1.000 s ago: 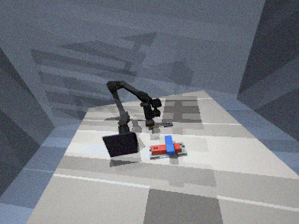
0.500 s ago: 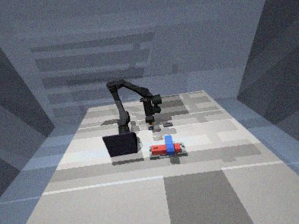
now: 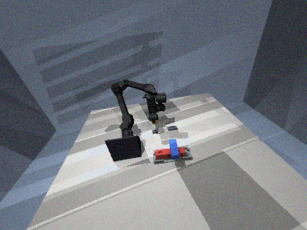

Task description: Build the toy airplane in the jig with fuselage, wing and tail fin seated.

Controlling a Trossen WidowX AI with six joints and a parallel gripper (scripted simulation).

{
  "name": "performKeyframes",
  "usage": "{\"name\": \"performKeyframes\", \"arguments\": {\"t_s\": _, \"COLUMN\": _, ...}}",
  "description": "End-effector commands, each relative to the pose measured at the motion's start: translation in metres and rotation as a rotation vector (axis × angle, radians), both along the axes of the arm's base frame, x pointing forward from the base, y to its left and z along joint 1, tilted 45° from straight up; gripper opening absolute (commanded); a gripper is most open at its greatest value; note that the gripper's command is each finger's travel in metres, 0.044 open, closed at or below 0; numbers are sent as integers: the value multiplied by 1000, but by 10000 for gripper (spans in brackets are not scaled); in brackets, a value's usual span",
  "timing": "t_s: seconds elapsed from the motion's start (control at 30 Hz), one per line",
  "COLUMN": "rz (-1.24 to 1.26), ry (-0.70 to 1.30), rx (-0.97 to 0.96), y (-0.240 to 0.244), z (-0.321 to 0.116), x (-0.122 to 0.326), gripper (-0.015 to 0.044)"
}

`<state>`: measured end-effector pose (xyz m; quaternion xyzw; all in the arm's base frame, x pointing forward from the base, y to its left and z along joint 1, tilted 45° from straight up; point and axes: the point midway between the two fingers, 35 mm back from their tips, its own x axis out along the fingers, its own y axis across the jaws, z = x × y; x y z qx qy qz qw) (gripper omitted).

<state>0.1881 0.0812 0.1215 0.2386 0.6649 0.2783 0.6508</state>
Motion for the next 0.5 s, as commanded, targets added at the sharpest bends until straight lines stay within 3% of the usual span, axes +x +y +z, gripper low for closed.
{"name": "performKeyframes", "arguments": {"t_s": 0.0, "rz": 7, "ry": 1, "rx": 3, "y": -10, "z": 10, "x": 0, "gripper": 0}}
{"name": "performKeyframes", "arguments": {"t_s": 0.47, "rz": 18, "ry": 8, "rx": 32, "y": -31, "z": 35, "x": -2, "gripper": 0}}
